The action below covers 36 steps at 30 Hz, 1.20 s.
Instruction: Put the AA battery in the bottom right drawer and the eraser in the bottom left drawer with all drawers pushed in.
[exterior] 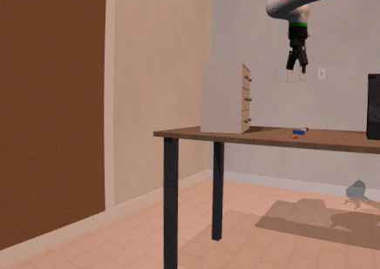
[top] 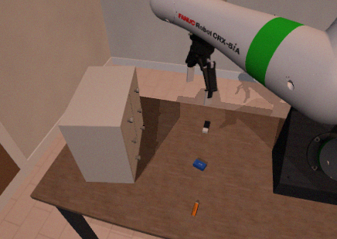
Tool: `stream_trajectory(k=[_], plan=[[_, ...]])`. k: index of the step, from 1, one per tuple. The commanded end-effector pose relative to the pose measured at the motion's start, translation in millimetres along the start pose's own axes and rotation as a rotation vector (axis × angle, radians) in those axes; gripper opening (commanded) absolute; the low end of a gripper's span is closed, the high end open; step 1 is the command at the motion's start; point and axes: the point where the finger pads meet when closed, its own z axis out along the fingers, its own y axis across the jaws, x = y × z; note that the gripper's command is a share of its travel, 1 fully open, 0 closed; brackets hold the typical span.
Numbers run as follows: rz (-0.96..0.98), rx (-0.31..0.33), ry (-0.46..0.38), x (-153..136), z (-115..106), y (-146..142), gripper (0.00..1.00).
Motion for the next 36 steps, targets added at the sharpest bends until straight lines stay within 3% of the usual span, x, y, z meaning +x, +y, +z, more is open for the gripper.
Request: stream_trajectory(k=[1, 4, 14, 16, 31, 33, 36], plan=[[0.279, -0.009, -0.015, 1, 1, 1, 1.0], [0.394, -0.017, 0.006, 3, 3, 1, 1.0], [0.391, -0.057, 0.205, 18, 20, 8, 1.0], [0.391, -0.057, 0.205, 18, 20, 8, 1.0], [0.374, -0.144, 0.645, 51, 58, 22, 1.0], [0.374, -0.144, 0.645, 51, 58, 22, 1.0], [0.37, -0.16, 0.726, 57, 65, 25, 1.0]])
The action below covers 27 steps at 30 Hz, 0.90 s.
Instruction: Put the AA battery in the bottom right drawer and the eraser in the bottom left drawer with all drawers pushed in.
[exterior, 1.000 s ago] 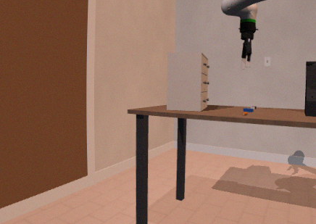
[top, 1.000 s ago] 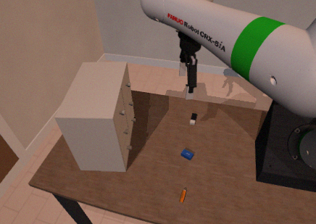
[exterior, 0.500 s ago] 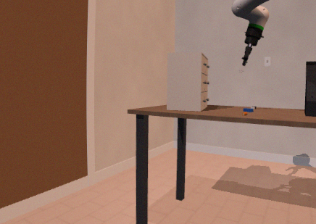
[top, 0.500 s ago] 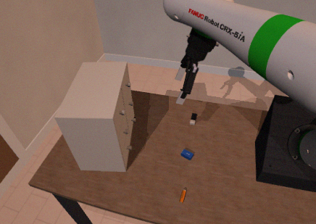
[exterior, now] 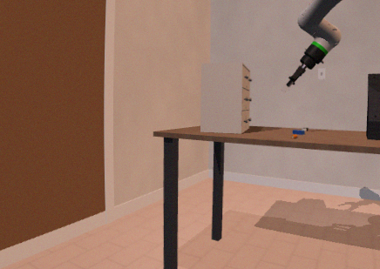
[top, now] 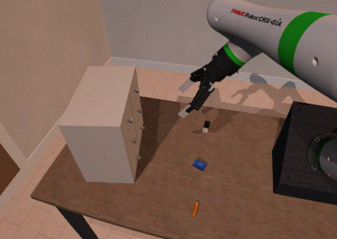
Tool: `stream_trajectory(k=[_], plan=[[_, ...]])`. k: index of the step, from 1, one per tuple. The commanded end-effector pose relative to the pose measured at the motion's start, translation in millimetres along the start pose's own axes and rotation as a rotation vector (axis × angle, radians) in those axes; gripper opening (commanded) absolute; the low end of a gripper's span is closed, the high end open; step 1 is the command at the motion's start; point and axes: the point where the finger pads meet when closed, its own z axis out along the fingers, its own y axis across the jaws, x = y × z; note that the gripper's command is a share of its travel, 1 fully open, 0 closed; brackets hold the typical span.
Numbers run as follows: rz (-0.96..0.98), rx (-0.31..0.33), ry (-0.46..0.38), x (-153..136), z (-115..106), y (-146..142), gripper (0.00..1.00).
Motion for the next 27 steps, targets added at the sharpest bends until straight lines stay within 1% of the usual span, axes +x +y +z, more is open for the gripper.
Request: stream_trajectory(k=[1, 6, 12, 14, 21, 27], plan=[[-0.007, 0.01, 0.112, 0, 13, -2, 1.0], [-0.007, 0.01, 0.233, 2, 27, -2, 1.0], [-0.006, 0.011, 0.355, 3, 42, -2, 1.0], [-0.006, 0.011, 0.355, 3, 42, -2, 1.0], [-0.006, 0.011, 0.462, 5, 54, -2, 1.0], [-0.005, 0.011, 0.512, 5, 60, -2, 1.0]])
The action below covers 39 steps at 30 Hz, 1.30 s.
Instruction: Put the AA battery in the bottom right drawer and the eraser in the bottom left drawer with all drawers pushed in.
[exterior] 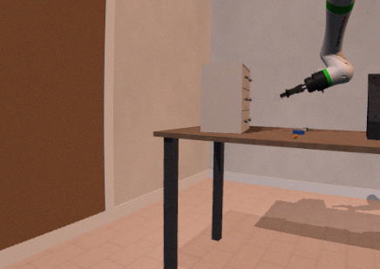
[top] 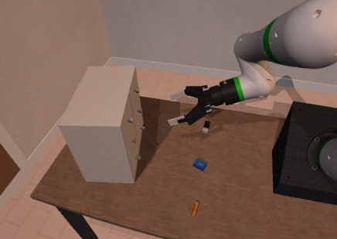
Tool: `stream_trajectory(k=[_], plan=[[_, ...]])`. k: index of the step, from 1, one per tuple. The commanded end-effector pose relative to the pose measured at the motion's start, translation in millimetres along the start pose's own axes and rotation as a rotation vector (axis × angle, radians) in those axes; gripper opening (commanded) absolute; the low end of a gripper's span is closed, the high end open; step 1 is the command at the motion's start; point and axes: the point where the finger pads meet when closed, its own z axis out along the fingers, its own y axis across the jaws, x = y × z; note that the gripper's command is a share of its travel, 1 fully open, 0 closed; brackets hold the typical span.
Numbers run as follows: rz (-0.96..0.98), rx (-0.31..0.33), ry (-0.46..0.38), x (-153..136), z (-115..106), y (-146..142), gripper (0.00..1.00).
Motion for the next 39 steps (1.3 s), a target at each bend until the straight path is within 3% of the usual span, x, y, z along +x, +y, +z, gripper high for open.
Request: stream_trajectory(k=[1, 12, 13, 39], plan=[[-0.001, 0.002, 0.026, -1.2, 2.9, -0.4, 1.0], [-0.001, 0.002, 0.041, -1.8, 4.3, -0.2, 1.0], [-0.001, 0.002, 0.041, -1.8, 4.3, -0.2, 0.2], [-0.001, 0.002, 0.041, -3.3, 6.5, -0.2, 0.2]])
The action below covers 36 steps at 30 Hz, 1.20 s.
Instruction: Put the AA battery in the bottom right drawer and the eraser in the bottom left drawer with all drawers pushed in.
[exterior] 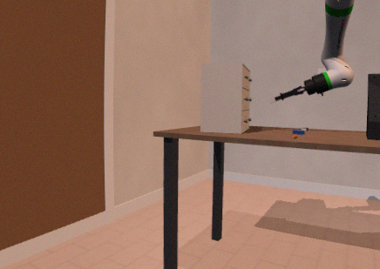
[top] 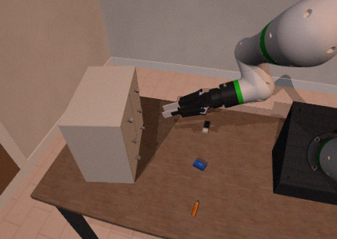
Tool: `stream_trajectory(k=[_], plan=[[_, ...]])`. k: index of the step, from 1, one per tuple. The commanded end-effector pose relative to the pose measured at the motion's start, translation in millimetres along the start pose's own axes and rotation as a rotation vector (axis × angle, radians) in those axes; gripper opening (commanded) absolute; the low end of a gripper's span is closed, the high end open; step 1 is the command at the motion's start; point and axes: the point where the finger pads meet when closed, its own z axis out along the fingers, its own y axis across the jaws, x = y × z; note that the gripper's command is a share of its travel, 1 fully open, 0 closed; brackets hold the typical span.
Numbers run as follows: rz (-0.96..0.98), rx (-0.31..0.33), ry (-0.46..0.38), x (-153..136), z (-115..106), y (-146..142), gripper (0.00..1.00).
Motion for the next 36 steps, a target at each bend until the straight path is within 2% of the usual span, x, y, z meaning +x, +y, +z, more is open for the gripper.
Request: stream_trajectory(k=[1, 6, 14, 16, 24, 29, 36], plan=[[0.0, 0.0, 0.0, -2, 2, 0, 0.2], [0.0, 0.0, 0.0, -11, 15, 0, 0.2], [0.0, 0.0, 0.0, -39, 52, 0, 0.2], [0.0, 0.0, 0.0, -39, 52, 0, 0.2], [0.0, 0.0, 0.0, -63, 84, 0, 0.2], [0.0, 0.0, 0.0, -70, 93, 0, 0.2], [0.0, 0.0, 0.0, -71, 94, 0, 0.2]])
